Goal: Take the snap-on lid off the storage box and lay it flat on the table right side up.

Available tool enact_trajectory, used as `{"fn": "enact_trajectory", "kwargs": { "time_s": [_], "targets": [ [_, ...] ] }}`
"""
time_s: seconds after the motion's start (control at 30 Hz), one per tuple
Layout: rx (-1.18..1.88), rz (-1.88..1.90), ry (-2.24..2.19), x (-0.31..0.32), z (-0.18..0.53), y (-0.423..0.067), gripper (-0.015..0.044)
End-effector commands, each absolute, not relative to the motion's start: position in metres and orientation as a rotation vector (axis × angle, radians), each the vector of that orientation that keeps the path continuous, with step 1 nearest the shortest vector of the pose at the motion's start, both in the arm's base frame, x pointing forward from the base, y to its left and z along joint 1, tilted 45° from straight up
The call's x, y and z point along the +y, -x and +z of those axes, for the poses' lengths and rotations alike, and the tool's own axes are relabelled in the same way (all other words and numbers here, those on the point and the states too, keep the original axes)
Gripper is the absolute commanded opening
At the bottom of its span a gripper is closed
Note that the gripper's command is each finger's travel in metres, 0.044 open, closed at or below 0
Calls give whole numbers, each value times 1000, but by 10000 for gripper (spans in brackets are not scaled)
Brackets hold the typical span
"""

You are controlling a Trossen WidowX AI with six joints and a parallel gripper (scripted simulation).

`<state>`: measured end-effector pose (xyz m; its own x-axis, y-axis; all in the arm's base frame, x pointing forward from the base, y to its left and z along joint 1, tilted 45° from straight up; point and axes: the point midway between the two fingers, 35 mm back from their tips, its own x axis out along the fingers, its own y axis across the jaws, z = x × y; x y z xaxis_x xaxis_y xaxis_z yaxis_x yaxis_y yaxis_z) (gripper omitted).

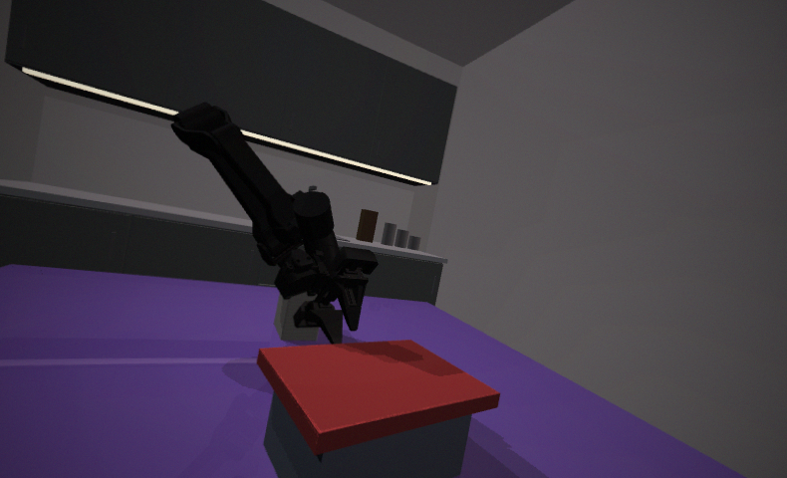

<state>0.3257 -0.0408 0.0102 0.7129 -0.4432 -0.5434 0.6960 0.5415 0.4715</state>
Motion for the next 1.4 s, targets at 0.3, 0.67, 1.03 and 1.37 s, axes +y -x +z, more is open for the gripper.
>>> {"fn": "enact_trajectory", "kwargs": {
  "time_s": [0.3, 0.67, 1.03, 1.37],
  "targets": [
    [375, -686, -727, -50, 0, -342, 235],
    [375, -686, -727, -52, -1, -344, 188],
    [375, -686, -727, -52, -1, -344, 115],
    [376, -683, -729, -51, -1, -344, 0]
  ]
}}
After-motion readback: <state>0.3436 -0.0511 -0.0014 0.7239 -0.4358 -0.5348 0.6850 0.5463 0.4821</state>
